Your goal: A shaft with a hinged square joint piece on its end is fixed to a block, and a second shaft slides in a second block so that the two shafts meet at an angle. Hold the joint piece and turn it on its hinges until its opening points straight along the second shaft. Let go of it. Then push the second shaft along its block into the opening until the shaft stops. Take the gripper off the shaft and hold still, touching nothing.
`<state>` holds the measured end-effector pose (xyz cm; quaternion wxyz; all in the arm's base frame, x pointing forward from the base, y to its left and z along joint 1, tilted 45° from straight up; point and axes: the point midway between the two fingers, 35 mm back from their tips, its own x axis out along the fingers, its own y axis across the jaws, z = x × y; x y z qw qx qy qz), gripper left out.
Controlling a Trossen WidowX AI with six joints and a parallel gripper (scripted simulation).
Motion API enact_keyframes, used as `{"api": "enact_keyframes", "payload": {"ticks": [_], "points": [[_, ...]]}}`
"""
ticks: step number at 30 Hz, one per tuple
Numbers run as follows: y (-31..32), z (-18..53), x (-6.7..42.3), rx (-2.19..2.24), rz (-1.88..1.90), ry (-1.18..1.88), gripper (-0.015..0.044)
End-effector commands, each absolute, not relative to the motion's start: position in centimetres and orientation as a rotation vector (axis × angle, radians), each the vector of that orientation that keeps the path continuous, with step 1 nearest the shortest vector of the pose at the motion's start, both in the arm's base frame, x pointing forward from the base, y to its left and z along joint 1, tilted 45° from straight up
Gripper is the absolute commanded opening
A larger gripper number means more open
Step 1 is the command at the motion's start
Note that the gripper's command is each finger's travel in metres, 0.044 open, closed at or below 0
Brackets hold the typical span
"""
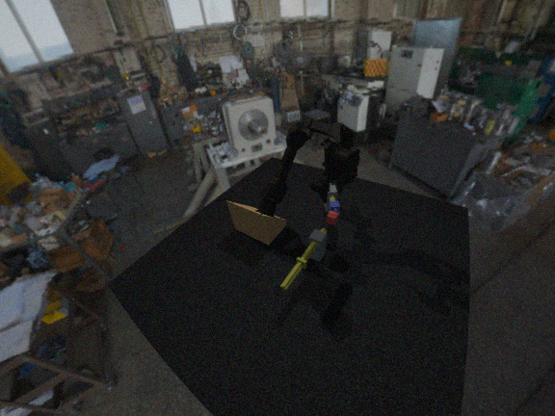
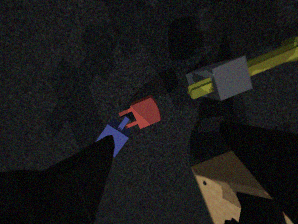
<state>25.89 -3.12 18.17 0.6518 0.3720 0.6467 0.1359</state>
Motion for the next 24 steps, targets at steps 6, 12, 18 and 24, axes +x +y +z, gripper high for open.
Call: {"api": "enact_keyframes", "payload": {"ticks": [6, 12, 18, 24], "points": [[-3.7, 16.8, 26.2, 1.017, 0.221, 1.534, 0.0440], [-4.2, 15.2, 26.4, 1.198, 0.124, 1.603, 0.0440], [-4.6, 13.6, 26.5, 1.377, 0.020, 1.669, 0.0440], [-4.9, 12.1, 26.5, 1.555, -0.093, 1.731, 0.0440]]}}
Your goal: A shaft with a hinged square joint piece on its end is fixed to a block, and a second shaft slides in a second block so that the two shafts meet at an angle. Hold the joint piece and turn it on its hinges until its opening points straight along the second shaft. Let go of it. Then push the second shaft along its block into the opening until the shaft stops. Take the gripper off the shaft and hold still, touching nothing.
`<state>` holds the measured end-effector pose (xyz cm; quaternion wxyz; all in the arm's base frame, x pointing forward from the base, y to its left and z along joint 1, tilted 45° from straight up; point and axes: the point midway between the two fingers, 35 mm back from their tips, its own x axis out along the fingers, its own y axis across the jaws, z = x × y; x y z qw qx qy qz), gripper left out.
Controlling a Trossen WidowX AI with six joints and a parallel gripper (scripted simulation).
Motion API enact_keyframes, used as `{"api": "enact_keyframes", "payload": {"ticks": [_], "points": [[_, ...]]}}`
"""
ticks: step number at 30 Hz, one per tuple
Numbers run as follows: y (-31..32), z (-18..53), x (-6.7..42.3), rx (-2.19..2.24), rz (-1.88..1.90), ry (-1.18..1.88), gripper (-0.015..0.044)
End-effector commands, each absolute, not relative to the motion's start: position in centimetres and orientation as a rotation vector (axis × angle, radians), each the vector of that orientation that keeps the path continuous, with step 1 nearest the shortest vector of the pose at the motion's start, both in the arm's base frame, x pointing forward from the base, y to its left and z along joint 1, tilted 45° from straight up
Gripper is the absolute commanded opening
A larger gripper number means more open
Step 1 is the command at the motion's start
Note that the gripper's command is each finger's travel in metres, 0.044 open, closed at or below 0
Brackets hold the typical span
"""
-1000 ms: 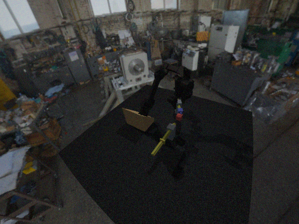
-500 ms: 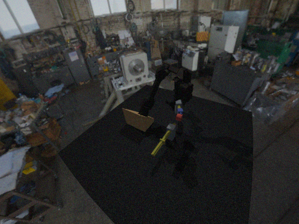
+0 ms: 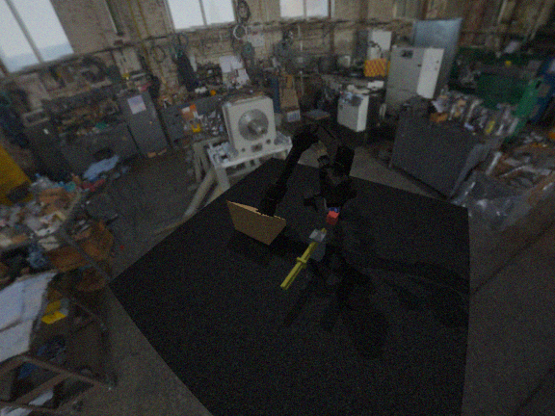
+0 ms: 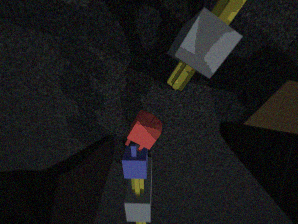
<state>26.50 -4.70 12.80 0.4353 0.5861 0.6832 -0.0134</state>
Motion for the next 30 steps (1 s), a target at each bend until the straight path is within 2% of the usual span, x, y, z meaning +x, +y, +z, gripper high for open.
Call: {"api": "enact_keyframes", "payload": {"ticks": [1, 16, 30], "points": [[-4.9, 11.8, 26.4, 1.584, -0.113, 1.742, 0.0440], [-5.5, 8.1, 26.0, 2.010, -0.433, 1.881, 0.0440], [-6.0, 7.5, 26.1, 1.990, -0.406, 1.873, 0.0440]]}}
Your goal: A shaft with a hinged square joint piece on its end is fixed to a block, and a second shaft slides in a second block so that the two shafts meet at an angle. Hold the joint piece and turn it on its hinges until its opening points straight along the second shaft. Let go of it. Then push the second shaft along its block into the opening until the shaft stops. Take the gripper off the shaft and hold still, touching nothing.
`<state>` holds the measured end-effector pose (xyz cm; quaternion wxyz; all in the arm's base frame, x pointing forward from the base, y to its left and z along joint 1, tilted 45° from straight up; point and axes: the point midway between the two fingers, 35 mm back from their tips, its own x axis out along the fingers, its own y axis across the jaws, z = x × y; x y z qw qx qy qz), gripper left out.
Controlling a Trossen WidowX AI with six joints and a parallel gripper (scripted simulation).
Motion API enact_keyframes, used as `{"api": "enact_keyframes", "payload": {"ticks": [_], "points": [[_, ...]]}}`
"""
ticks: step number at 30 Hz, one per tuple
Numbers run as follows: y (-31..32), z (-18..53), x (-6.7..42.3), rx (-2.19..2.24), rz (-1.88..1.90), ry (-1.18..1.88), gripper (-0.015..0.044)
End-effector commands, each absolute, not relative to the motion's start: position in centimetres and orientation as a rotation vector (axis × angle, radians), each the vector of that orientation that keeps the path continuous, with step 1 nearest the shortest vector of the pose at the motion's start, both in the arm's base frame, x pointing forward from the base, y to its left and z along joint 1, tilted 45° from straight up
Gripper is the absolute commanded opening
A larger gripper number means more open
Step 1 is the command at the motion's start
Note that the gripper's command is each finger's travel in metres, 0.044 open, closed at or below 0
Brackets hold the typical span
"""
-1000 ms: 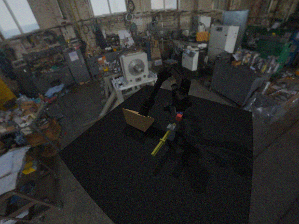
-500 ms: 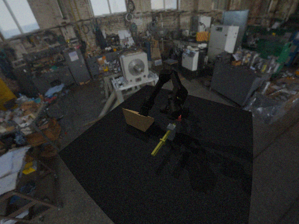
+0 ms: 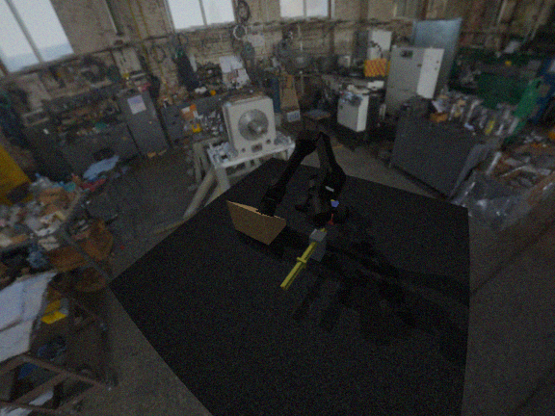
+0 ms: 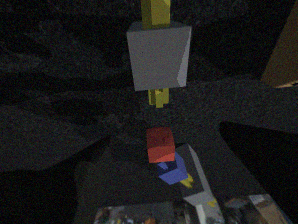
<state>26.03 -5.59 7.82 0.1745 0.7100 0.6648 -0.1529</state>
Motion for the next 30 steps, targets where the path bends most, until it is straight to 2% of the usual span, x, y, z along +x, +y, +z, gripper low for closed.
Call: {"api": "enact_keyframes", "payload": {"ticks": [1, 30], "points": [[-6.4, 7.2, 26.2, 1.964, -0.379, 1.864, 0.0440], [-16.8, -2.3, 26.6, 1.120, 0.272, 1.584, 0.0440]]}}
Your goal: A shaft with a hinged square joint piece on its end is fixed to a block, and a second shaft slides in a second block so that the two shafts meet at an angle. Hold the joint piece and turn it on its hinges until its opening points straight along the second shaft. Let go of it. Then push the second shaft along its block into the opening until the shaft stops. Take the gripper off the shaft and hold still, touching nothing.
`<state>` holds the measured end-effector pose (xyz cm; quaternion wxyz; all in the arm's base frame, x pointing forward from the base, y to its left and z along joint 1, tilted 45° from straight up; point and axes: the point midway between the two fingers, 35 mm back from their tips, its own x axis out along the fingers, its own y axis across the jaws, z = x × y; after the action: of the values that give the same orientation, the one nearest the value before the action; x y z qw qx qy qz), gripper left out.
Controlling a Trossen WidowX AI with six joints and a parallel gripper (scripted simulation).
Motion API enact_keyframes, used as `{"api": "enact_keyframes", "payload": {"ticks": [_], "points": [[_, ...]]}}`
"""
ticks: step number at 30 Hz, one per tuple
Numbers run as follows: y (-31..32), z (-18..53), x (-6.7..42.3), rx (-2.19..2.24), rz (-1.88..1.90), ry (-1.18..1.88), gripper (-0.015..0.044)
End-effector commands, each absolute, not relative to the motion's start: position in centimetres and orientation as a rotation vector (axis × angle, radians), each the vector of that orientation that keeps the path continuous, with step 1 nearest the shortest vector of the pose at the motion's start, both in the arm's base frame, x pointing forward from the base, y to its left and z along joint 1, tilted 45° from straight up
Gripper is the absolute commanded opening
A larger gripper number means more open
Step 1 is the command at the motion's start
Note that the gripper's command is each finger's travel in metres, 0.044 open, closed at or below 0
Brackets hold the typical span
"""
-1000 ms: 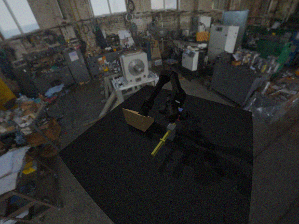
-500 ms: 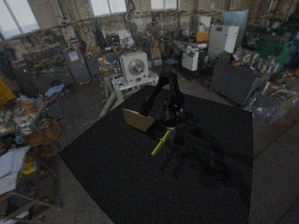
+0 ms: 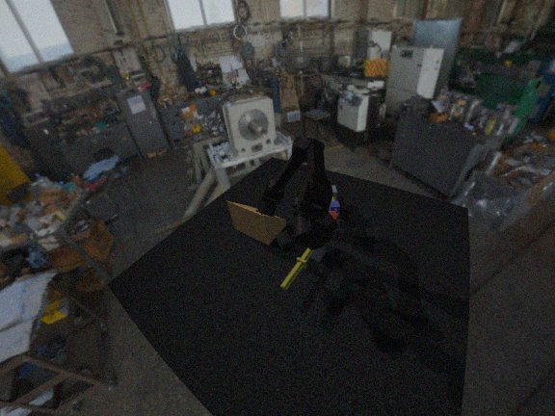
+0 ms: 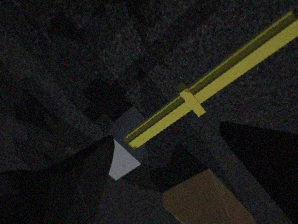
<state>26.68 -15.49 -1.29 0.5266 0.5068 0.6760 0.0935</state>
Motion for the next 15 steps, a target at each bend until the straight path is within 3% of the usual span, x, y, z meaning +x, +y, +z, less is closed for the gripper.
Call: {"api": "enact_keyframes", "payload": {"ticks": [1, 15], "points": [[-17.2, -2.7, 26.5, 1.089, 0.291, 1.575, 0.0440], [-22.1, -7.5, 25.3, 0.650, 0.536, 1.455, 0.0440]]}}
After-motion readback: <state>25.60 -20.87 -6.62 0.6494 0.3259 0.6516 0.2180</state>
